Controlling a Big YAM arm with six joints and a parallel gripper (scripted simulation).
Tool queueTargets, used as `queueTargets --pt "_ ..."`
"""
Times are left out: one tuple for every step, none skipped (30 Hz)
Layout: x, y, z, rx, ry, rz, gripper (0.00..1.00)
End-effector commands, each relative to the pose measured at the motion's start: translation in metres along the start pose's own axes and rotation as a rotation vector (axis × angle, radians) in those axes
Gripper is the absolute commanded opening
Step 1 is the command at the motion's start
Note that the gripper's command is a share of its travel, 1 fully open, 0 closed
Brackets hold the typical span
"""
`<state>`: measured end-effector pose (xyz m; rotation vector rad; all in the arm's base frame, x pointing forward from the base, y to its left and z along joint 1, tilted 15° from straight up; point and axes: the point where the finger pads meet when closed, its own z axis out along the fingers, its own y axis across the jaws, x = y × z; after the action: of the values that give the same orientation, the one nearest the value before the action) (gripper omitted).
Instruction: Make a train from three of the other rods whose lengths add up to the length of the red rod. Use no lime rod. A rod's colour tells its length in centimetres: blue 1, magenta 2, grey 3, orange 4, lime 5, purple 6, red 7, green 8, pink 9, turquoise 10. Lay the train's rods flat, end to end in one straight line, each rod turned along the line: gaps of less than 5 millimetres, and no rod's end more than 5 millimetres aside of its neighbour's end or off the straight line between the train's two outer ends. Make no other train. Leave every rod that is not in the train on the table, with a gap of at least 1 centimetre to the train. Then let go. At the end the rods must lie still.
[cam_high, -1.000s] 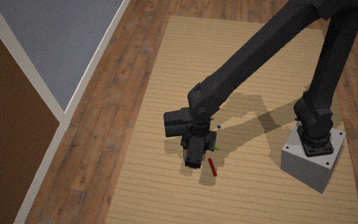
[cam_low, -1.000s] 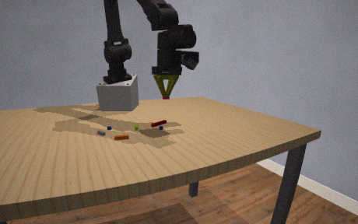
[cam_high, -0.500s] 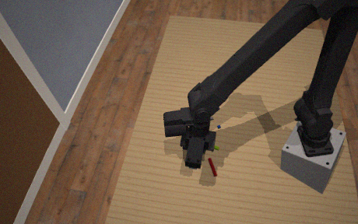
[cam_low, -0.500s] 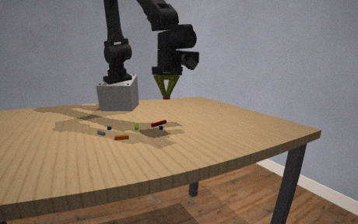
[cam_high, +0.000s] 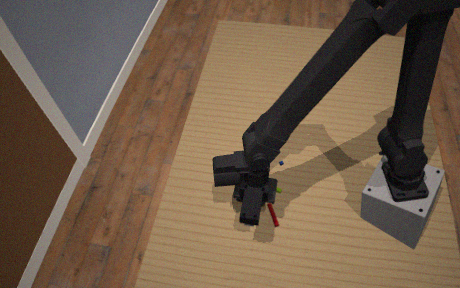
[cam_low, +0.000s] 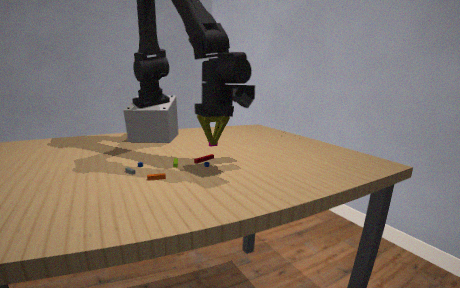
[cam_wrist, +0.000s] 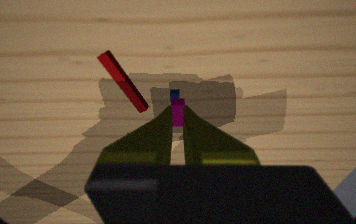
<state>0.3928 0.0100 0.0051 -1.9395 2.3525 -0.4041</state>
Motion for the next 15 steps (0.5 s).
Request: queueTargets --pt "0.005 -0.001 0.018 -0.001 0.000 0.002 0.04" --pt "0.005 -0.001 0.022 -0.001 0.000 0.002 0.04" --pt "0.005 0.000 0.026 -0.001 0.000 0.002 0.04" --pt "0.005 0.000 0.029 -0.002 0.000 0.002 0.04" --pt "0.005 0.000 0.032 -0.002 0.000 0.002 0.04" --pt "0.005 0.000 0.035 -0.002 0.000 0.002 0.04" --pt "0.005 0.000 0.038 -0.002 0.000 0.002 0.04" --pt "0.005 0.000 0.040 -0.002 0.000 0.002 0.04" --pt "0.005 0.000 0.042 -0.002 0.000 0.002 0.04" --pt "0.005 0.000 0.043 -0.002 0.000 0.002 0.04" --pt "0.005 0.000 0.045 -0.002 0.000 0.002 0.04" --pt "0.005 0.000 0.045 -0.002 0.000 0.002 0.04" --pt "0.005 0.000 0.045 -0.002 0.000 0.002 0.04" --pt "0.005 -0.004 0.039 0.015 -0.004 0.006 0.04" --pt "0.005 -0.003 0.042 0.010 -0.003 0.006 0.04"
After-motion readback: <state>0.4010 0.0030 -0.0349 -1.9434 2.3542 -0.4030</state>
